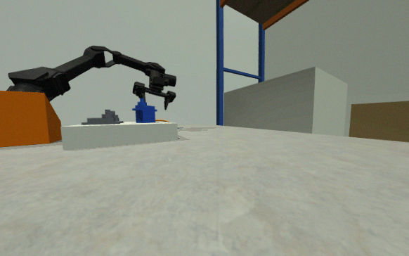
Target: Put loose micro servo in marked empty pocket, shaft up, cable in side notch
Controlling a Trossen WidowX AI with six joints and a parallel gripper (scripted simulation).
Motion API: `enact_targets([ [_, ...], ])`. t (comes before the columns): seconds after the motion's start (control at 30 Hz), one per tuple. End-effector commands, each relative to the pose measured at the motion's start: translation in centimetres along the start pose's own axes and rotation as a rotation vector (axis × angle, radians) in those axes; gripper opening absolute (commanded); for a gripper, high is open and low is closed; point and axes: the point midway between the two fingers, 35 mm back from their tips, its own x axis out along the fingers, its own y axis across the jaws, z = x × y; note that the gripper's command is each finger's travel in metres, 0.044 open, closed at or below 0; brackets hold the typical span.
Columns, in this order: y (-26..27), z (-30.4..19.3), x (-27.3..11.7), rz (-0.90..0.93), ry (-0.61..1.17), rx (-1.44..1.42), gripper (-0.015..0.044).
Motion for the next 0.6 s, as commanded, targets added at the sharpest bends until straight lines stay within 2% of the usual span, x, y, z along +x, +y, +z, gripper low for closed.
enact_targets([
  [0.0, -0.7, 2.0, 0.7, -0.018, 0.063, 0.134, 0.044],
  [0.57, -3.9, 8.8, 2.7, -0.066, 0.311, 0.641, 0.044],
])
